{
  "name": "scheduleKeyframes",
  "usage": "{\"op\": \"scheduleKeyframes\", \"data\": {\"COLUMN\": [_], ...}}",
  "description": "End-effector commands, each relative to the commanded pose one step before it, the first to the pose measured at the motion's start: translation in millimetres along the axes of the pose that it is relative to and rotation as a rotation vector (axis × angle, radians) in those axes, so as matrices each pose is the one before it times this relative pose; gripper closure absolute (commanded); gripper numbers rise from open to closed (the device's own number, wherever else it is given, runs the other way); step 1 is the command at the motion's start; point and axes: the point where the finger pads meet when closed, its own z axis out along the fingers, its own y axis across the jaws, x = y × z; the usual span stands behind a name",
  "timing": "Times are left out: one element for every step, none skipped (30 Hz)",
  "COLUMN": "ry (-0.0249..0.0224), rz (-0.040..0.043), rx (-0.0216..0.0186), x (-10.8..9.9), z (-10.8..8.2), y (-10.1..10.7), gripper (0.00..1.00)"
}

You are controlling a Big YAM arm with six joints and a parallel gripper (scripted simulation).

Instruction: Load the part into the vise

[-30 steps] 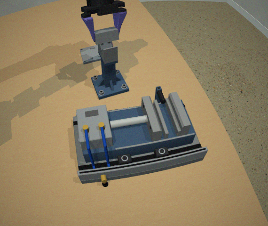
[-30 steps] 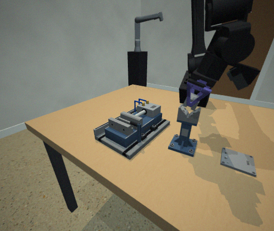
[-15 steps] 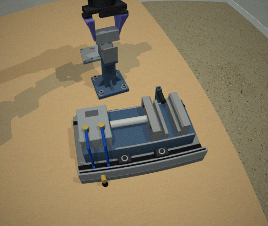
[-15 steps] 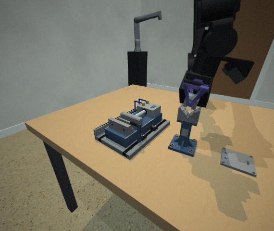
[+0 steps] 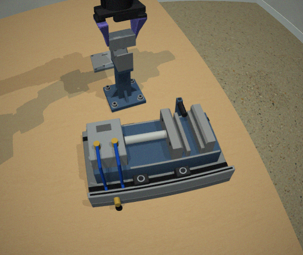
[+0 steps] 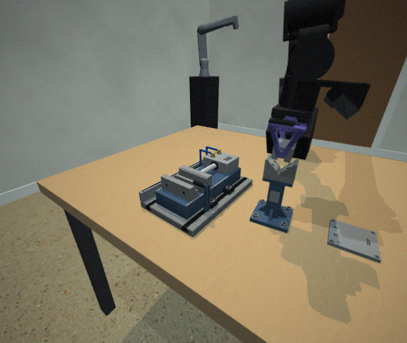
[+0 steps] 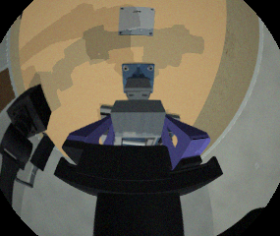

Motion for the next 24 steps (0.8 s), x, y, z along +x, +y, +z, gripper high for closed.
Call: {"op": "scheduleKeyframes", "data": {"ry": [-0.00974, -0.00378, -0.00372, -0.00443, -0.00436, -0.00420, -0.00320, -0.00261, -0.00211, -0.00168, -0.00160, -0.00159, -0.00206, 0.00000, 0.00000, -0.00394, -0.00146, -0.00117, -0.00083, -0.00065, -0.00028, -0.00021, -0.00021, -0.00011], "rz": [0.00394, -0.00081, -0.00057, 0.00048, 0.00068, 0.00077, 0.00003, -0.00030, -0.00054, -0.00071, -0.00055, -0.00033, 0.00030, 0.00000, 0.00000, 0.00292, 0.00073, 0.00042, 0.00020, 0.00040, 0.00048, 0.00022, 0.00026, 0.00028], "rx": [0.03943, -0.00492, -0.00352, 0.00355, 0.00520, 0.00615, 0.00068, -0.00191, -0.00393, -0.00552, -0.00435, -0.00263, 0.00302, 0.00000, 0.00000, 0.02027, 0.00169, 0.00084, -0.00048, -0.00062, 0.00032, 0.00028, -0.00019, 0.00005], "x": [5.88, -0.02, 0.03, 0.02, 0.02, 0.03, 0.09, 0.05, -0.03, -0.09, -0.06, 0.05, 0.02, 0.00, 0.00, -0.35, 0.01, 0.03, -0.01, -0.02, 0.06, 0.06, 0.02, 0.03], "z": [-8.27, 1.64, 1.16, -1.17, -2.03, -1.73, -0.27, 0.62, 1.35, 1.92, 1.50, 0.54, -1.52, 0.00, 0.00, -6.75, -0.31, -0.08, 0.36, 0.38, 0.02, -0.03, 0.07, -0.02], "y": [-9.45, 1.57, 1.39, -1.19, -2.08, -1.64, 0.37, 0.92, 1.00, 1.07, 0.91, 0.88, -1.22, 0.00, 0.00, -8.97, -0.21, 0.10, 0.19, 0.16, 0.06, 0.06, 0.10, 0.05], "gripper": [1.00, 1.00, 1.00, 1.00, 1.00, 1.00, 1.00, 1.00, 1.00, 1.00, 1.00, 1.00, 1.00, 1.00, 1.00, 1.00, 1.00, 1.00, 1.00, 1.00, 1.00, 1.00, 1.00, 1.00]}}
